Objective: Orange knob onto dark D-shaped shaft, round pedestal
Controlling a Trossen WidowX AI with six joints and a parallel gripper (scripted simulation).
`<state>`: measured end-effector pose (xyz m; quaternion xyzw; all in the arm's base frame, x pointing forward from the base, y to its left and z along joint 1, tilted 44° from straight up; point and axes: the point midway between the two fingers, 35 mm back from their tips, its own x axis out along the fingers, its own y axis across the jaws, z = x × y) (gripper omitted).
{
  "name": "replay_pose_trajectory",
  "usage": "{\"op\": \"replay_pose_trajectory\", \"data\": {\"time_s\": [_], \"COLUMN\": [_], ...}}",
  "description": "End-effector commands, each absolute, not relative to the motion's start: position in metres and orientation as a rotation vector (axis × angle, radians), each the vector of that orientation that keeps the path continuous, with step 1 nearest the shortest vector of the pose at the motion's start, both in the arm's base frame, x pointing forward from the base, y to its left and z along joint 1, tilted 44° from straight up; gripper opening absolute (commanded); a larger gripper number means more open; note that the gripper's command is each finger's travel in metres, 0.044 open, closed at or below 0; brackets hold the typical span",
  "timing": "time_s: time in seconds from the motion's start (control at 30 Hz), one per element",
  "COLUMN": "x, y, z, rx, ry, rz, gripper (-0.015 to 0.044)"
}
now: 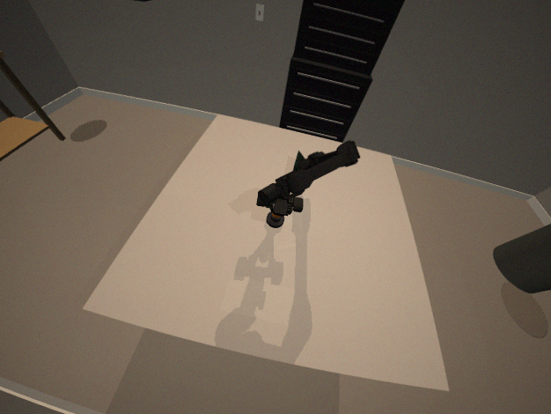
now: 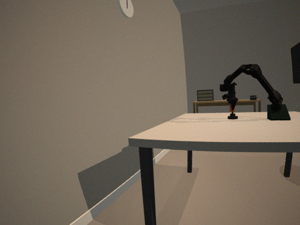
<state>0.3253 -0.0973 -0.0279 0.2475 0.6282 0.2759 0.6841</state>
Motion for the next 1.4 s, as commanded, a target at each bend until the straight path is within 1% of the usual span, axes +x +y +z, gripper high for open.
{"op": "replay_pose_trajectory", "data": {"time_s": [0.0,0.6,0.87,1.37], "x": [0.3245,0.3190,0.3195,0.3246], "y": [-0.0975,-0.0991,-0.0994,-0.0993], "z": [-0.0290,-0.0242,-0.0230,-0.0256], "rx": [0.559,0.559,0.392,0.392], "ry": [1.405,1.406,1.322,1.322], "rz": [0.617,0.616,0.753,0.753], "gripper": [0.0000,0.0000,0.0000,0.0000]}}
